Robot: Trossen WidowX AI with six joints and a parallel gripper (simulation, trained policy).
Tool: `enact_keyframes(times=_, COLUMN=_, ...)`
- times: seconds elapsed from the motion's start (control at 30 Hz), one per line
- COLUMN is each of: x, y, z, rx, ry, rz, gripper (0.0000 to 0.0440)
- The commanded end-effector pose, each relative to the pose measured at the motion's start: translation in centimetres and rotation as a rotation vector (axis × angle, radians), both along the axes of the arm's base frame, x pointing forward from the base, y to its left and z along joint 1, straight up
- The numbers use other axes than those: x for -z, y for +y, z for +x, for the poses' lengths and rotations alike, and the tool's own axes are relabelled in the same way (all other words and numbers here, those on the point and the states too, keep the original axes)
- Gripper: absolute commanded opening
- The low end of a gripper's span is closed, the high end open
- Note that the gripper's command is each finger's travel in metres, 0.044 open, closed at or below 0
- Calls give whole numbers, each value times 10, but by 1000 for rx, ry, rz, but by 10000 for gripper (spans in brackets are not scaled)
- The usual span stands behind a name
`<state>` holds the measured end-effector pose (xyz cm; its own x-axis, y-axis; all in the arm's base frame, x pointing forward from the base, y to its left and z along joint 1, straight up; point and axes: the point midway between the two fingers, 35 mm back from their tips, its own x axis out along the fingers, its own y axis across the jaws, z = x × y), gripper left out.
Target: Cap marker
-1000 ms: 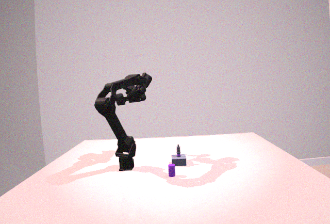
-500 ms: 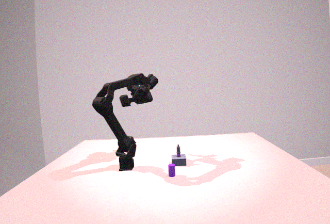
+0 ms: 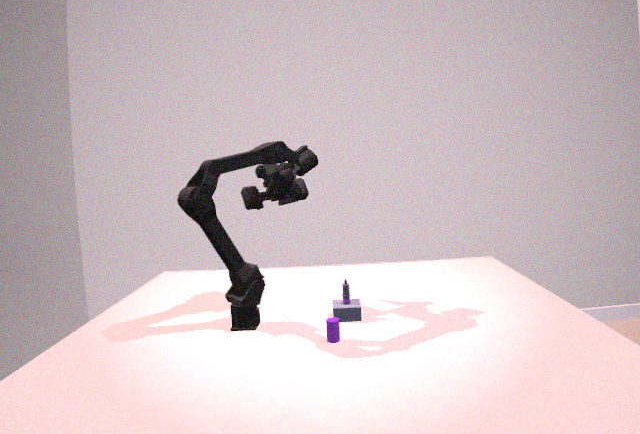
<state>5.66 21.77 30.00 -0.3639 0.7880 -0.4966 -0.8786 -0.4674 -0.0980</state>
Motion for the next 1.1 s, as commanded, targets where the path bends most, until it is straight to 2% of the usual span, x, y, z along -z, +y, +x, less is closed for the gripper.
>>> enact_keyframes(times=0.0, x=3, y=-4, z=12, rx=40, ry=-11, rz=-17, gripper=328)
enact_keyframes(times=1.07, x=19, y=-52, z=86, rx=317, ry=-79, rz=-128, gripper=327)
